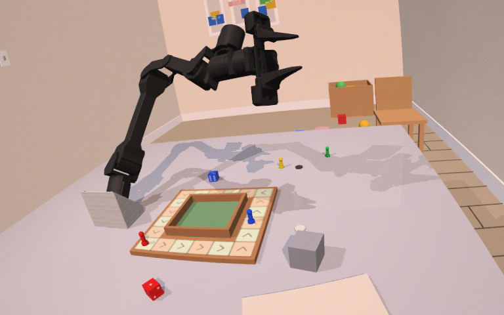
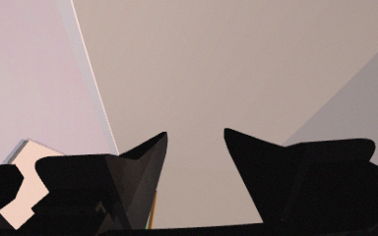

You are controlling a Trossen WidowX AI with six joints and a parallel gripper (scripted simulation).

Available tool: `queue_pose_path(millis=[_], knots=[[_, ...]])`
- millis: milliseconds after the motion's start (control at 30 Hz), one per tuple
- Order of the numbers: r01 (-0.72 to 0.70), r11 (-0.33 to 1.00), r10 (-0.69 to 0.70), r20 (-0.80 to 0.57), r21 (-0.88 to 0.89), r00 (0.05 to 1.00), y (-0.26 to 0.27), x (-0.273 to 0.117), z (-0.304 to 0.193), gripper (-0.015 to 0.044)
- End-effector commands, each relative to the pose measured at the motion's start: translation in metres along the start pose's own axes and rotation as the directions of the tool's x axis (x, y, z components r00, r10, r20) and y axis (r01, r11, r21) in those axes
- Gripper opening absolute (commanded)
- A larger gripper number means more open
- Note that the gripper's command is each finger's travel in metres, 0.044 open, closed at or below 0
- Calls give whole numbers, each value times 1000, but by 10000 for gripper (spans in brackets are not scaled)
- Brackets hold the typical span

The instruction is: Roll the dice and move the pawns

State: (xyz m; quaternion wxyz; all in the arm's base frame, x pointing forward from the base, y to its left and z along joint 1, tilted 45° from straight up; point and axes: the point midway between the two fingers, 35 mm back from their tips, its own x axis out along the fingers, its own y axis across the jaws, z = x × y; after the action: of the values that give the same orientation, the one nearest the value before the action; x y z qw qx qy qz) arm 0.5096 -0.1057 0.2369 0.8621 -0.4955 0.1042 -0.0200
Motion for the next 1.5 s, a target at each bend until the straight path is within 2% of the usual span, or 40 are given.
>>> queue_pose_path(millis=[0,200,433,667,900,1000,1467], knots=[[-170,978,186,-129,124,974,43,18,-58,275],[-367,857,470,-258,362,844,109,21,-134,275],[-440,585,767,-288,681,574,186,-10,-208,275],[-283,238,952,-165,929,258,250,-71,-259,275],[87,-147,988,150,985,-37,294,-145,-279,275],[151,-195,976,207,969,-68,298,-155,-279,275],[150,-196,976,208,969,-68,314,-152,-272,275]])
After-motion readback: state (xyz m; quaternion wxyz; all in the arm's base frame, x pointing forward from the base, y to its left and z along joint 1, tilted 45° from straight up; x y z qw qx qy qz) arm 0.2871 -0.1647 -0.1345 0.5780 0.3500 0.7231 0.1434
